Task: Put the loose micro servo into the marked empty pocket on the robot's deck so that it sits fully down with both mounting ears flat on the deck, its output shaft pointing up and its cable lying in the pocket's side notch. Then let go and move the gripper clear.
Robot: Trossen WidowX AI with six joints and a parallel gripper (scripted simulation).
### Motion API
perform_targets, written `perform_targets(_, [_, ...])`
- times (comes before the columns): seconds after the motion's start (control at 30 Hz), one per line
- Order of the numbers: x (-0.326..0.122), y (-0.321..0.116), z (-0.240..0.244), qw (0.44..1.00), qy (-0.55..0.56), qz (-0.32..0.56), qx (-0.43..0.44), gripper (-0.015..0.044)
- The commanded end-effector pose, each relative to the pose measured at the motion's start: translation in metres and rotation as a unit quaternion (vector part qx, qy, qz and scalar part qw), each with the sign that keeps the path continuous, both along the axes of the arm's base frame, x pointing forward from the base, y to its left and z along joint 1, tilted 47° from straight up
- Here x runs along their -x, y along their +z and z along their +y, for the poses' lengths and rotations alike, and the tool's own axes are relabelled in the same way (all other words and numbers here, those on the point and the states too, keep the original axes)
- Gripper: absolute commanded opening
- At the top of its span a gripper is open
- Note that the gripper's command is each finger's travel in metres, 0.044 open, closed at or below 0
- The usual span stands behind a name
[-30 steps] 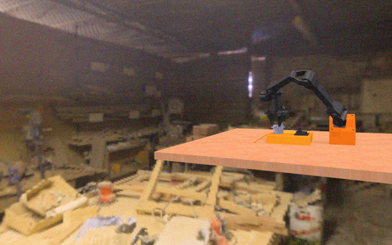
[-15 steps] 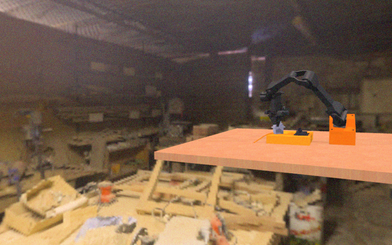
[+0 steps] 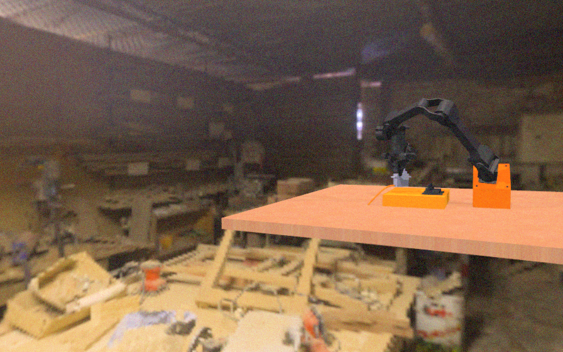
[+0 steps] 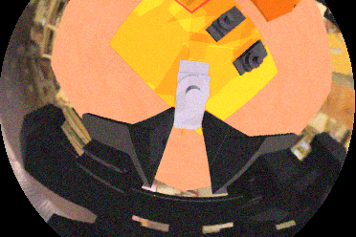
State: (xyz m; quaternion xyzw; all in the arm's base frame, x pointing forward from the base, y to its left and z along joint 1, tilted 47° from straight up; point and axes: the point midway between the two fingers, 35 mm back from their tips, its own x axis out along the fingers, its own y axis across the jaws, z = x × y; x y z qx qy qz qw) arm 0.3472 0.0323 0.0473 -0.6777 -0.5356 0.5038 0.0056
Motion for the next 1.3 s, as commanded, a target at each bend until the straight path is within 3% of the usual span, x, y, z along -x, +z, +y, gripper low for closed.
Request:
perform_targets(0.0, [0.000, 0.003, -0.002, 1.000, 0.002, -0.005, 0.004, 0.0000])
perform_targets(0.67, [0.047, 0.001, -0.008, 1.000, 0.002, -0.004, 0.004, 0.0000])
perform_targets(1.27, [0.040, -0.068, -0.073, 1.000, 0.002, -0.005, 0.007, 0.0000])
